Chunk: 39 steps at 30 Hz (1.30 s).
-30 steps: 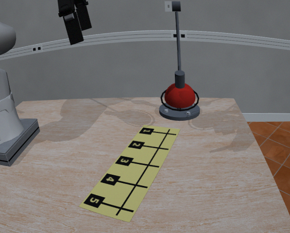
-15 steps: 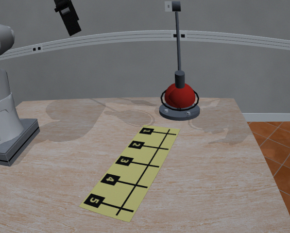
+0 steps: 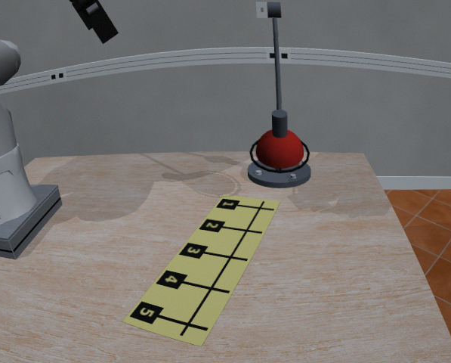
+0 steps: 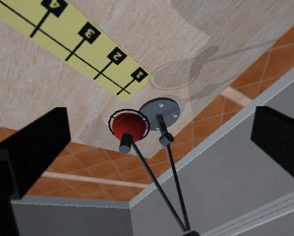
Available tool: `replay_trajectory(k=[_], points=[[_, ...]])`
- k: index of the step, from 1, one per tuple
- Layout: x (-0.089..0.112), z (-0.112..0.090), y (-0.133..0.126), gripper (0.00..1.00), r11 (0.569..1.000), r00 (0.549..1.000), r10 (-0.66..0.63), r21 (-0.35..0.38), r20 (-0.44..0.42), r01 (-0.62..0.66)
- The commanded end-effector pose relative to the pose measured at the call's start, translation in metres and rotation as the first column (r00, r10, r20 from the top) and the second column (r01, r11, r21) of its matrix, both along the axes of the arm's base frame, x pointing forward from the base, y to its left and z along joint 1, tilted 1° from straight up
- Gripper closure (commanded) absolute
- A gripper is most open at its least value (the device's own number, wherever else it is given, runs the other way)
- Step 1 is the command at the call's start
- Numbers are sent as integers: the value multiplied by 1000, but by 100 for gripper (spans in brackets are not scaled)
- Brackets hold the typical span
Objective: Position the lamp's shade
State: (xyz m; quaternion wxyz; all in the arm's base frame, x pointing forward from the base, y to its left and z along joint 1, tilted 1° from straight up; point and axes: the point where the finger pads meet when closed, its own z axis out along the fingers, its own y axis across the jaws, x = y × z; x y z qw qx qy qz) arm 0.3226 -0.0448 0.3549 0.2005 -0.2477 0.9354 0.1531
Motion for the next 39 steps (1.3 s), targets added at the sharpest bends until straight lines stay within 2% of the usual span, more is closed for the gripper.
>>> replay_trajectory(k=[1, 13, 15, 30, 32, 39], points=[[-13, 1, 4, 0, 995, 994, 101, -1, 41, -101], [-48, 16, 12, 0, 964, 953, 247, 58, 176, -260], [-48, 16, 12, 0, 964, 953, 247, 58, 176, -260], [69, -16, 46, 0, 905, 892, 385, 91, 238, -415], [69, -16, 46, 0, 905, 892, 385, 91, 238, -415], [102, -34, 74, 0, 860, 851, 463, 108, 248, -499]])
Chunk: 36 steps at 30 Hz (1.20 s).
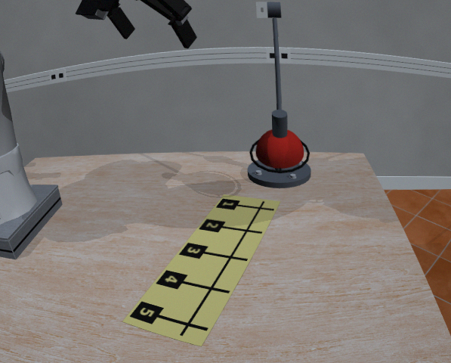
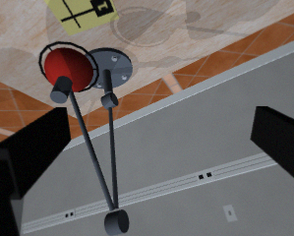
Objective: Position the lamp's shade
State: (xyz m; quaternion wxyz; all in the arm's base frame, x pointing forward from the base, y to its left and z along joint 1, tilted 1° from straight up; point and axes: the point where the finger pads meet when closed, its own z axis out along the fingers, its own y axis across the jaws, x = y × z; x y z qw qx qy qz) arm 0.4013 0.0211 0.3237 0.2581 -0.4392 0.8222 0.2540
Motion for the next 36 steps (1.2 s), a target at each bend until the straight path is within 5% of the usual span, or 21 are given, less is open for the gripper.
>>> replay_trajectory(k=[1, 25, 36], points=[[28, -5, 12, 0, 997, 995, 75, 3, 60, -75], [133, -51, 115, 0, 937, 936, 338, 63, 99, -345], [177, -54, 77, 0, 916, 906, 387, 38, 172, -398]])
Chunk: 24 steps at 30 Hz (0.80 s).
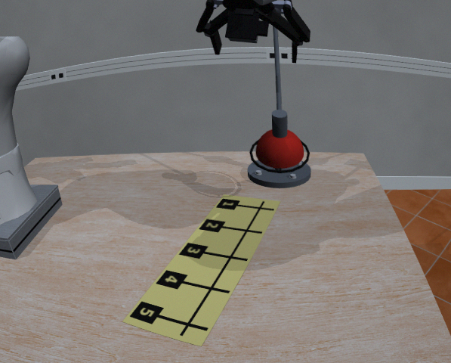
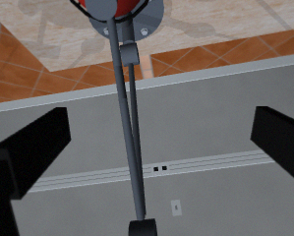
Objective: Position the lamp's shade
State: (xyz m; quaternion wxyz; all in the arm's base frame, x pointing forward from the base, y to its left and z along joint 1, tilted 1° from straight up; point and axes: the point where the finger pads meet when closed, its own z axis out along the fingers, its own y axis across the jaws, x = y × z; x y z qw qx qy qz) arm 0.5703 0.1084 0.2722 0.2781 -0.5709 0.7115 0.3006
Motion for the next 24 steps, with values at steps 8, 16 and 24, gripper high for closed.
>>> replay_trajectory(k=[8, 16, 24], points=[[38, -5, -35, 0, 994, 989, 109, -10, 103, -108], [39, -18, -19, 0, 997, 993, 81, -5, 90, -81], [40, -30, -4, 0, 998, 995, 56, 0, 79, -57]])
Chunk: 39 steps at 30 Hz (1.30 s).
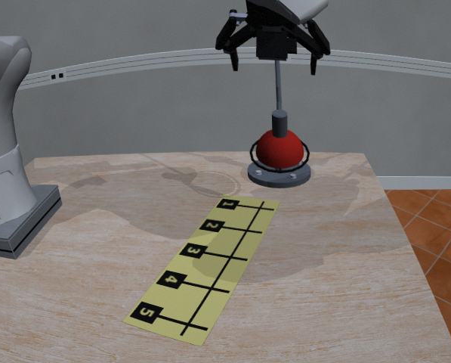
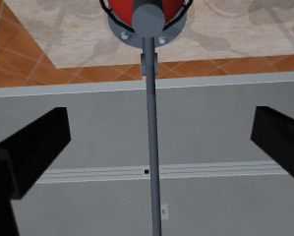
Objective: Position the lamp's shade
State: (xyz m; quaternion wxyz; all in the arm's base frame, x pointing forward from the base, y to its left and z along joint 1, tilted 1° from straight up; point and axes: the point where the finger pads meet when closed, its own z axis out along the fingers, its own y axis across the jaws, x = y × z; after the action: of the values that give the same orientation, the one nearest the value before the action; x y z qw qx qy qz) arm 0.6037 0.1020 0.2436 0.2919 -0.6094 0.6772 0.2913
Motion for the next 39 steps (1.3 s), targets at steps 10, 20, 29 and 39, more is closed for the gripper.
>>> replay_trajectory(k=[10, 20, 29, 39], points=[[3, -17, 19, 0, 1000, 1000, 6, -2, 10, -6], [-1, -32, 34, 0, 1000, 1000, 29, -4, 12, -29], [-3, -47, 51, 0, 999, 999, 43, -4, 9, -43], [-1, -55, 59, 0, 999, 999, 44, -5, 14, -43]])
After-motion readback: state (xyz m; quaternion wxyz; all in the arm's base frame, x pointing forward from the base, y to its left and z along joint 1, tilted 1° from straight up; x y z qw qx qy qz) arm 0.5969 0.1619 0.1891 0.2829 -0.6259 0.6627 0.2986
